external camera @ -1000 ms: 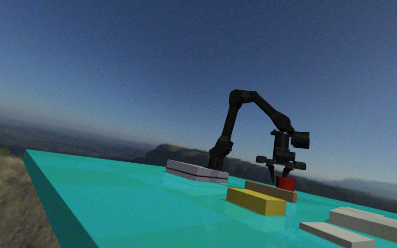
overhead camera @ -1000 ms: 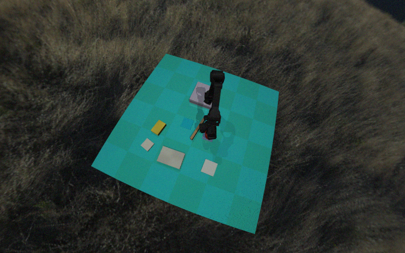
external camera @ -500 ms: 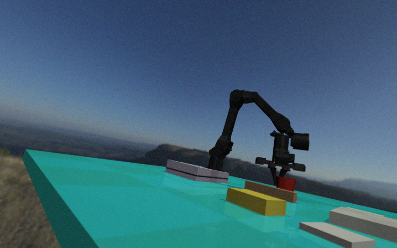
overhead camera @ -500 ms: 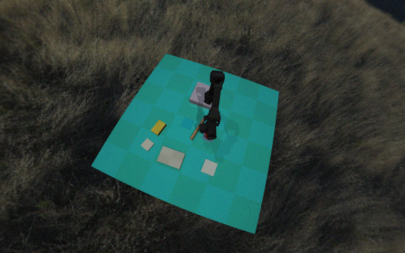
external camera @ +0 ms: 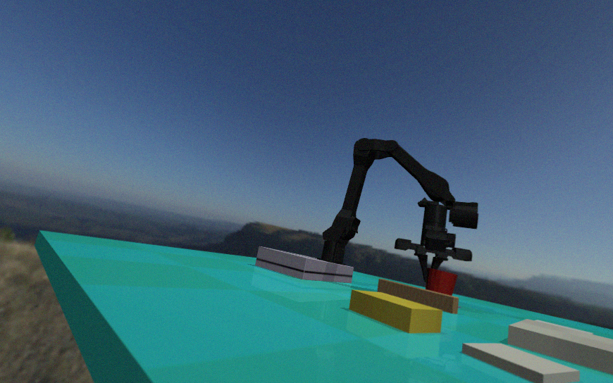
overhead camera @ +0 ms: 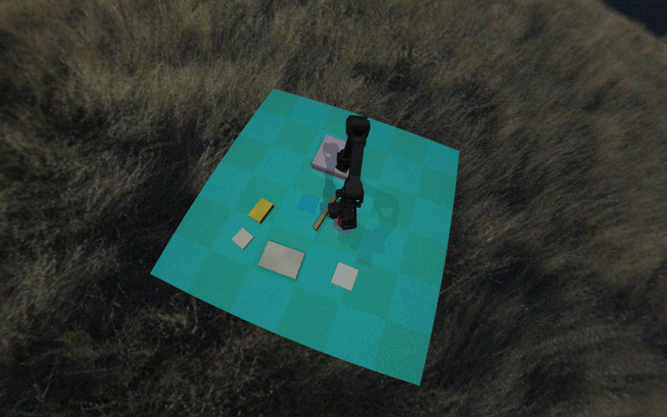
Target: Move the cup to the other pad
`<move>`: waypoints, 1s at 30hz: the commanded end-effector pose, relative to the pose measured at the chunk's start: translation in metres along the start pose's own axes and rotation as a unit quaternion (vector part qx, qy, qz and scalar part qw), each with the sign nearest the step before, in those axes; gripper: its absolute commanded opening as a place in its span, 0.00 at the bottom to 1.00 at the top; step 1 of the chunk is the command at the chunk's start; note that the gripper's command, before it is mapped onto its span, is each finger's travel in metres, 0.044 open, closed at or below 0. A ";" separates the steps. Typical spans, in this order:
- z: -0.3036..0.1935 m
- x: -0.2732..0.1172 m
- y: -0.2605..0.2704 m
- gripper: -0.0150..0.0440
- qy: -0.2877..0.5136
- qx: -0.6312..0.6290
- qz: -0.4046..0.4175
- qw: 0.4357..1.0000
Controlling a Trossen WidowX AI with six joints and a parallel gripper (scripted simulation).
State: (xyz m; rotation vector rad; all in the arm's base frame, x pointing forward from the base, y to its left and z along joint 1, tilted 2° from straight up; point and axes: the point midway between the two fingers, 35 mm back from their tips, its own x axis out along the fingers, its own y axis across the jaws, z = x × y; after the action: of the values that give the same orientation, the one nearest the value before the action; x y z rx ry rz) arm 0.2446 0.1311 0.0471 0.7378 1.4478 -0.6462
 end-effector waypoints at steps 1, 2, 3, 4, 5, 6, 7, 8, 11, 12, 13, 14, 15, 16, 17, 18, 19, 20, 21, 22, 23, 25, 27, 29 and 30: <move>0.000 -0.015 0.002 0.25 0.000 0.000 0.004 1.000; 0.000 -0.018 0.002 0.25 0.000 0.000 0.004 1.000; 0.001 -0.022 0.002 0.25 0.000 0.000 0.004 1.000; 0.001 -0.025 0.002 0.25 0.000 0.000 0.004 1.000; 0.001 -0.029 0.002 0.25 0.000 0.000 0.004 1.000; 0.001 -0.032 0.002 0.25 0.000 0.000 0.003 1.000; 0.001 -0.035 0.002 0.25 0.001 0.001 0.003 1.000; 0.001 -0.038 0.002 0.25 0.001 0.001 0.003 1.000; 0.001 -0.047 0.002 0.25 0.001 0.001 0.003 1.000; 0.001 -0.049 0.002 0.25 0.001 0.001 0.003 1.000; 0.002 -0.049 0.002 0.25 0.001 0.001 0.003 1.000; 0.002 -0.049 0.002 0.25 0.001 0.001 0.003 1.000; 0.002 -0.049 0.002 0.25 0.001 0.001 0.003 1.000; 0.002 -0.049 0.002 0.25 0.001 0.001 0.003 1.000; 0.002 -0.049 0.002 0.25 0.001 0.001 0.003 1.000; 0.002 -0.047 0.002 0.25 -0.001 0.003 0.004 1.000; 0.002 -0.047 0.002 0.25 -0.001 0.003 0.004 1.000; 0.002 -0.047 0.002 0.25 -0.001 0.003 0.004 1.000; 0.002 -0.047 0.002 0.25 -0.001 0.003 0.004 1.000; 0.002 -0.047 0.002 0.25 -0.001 0.003 0.004 1.000; 0.002 -0.047 0.002 0.25 -0.001 0.003 0.004 1.000; 0.002 -0.047 0.002 0.25 -0.001 0.003 0.004 1.000; 0.002 -0.047 0.002 0.25 -0.001 0.003 0.004 1.000; 0.002 -0.047 0.002 0.25 -0.001 0.003 0.004 1.000; 0.002 -0.047 0.002 0.25 -0.001 0.003 0.004 1.000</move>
State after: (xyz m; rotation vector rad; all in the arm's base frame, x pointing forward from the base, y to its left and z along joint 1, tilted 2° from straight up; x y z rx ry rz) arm 0.2466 0.1286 0.0944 0.7469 1.4408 -0.6449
